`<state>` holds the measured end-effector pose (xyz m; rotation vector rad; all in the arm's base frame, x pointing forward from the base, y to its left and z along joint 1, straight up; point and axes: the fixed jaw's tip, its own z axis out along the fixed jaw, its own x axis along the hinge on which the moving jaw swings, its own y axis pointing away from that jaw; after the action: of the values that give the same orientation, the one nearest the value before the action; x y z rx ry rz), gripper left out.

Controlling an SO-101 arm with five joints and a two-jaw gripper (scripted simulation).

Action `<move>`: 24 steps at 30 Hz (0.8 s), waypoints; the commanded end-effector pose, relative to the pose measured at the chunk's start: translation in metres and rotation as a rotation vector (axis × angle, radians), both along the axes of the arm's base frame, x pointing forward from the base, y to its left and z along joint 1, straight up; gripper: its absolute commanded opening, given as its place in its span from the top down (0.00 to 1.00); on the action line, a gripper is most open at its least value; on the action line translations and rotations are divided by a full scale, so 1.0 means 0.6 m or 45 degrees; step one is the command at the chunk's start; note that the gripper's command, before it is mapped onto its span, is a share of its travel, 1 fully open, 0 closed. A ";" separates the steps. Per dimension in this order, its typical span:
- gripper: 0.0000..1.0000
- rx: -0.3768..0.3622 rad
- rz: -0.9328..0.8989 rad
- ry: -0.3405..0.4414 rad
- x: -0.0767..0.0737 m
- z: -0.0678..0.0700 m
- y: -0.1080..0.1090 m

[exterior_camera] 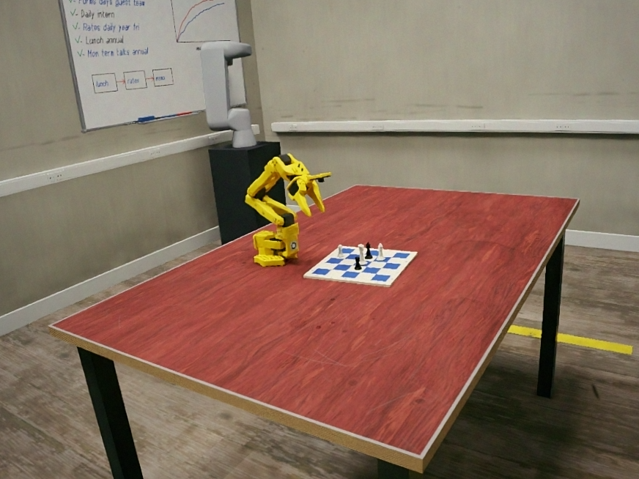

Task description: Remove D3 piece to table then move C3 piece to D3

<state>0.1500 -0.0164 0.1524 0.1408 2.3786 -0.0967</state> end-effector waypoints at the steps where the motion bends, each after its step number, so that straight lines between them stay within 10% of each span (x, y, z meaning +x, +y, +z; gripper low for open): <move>1: 0.78 0.043 -0.045 0.207 0.018 -0.001 -0.011; 24: 1.00 0.177 -0.162 0.757 0.101 -0.078 -0.062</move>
<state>0.2093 -0.0508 0.1072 0.3450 2.9367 -0.0449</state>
